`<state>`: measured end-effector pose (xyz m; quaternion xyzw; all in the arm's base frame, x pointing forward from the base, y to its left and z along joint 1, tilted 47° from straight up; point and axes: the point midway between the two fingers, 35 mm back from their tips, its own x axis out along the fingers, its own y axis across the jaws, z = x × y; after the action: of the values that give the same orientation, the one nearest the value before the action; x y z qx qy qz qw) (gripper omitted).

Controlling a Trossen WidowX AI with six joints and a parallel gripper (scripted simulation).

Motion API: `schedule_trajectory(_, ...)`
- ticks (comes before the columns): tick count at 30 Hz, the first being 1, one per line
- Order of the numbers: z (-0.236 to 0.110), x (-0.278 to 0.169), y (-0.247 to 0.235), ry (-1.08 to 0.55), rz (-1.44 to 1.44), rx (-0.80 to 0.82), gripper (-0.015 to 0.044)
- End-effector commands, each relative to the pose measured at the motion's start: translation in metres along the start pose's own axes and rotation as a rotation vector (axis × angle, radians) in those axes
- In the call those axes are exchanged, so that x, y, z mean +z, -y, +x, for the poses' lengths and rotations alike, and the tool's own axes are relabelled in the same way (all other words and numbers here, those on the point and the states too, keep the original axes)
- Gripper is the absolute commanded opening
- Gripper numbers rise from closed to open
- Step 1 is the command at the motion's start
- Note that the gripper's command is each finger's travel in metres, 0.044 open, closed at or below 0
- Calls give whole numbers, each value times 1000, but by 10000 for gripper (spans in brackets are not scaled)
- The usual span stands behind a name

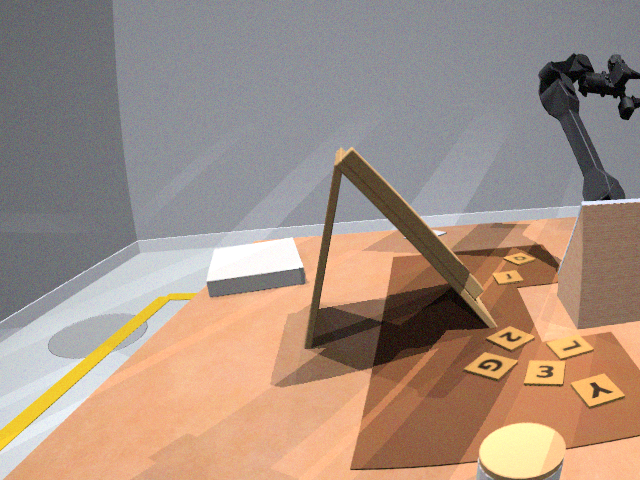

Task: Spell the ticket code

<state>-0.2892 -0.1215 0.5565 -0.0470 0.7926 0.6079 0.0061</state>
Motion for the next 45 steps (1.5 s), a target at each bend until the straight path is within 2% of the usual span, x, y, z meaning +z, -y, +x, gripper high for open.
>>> schedule_trajectory(1, -1, -2, 1, -7, -7, -3, 426)
schedule_trajectory(5, -19, -41, 30, -142, -140, -54, 440)
schedule_trajectory(10, -59, -92, 75, -356, -347, -99, 440)
schedule_trajectory(18, -152, -144, 144, -737, -690, -85, 440)
schedule_trajectory(24, -231, -157, 199, -1010, -942, 3, 440)
schedule_trajectory(29, -300, -148, 241, -1234, -1139, 136, 440)
schedule_trajectory(35, -376, -112, 287, -1490, -1349, 375, 440)
schedule_trajectory(40, -429, -66, 320, -1679, -1488, 643, 440)
schedule_trajectory(45, -468, -10, 350, -1834, -1579, 976, 440)
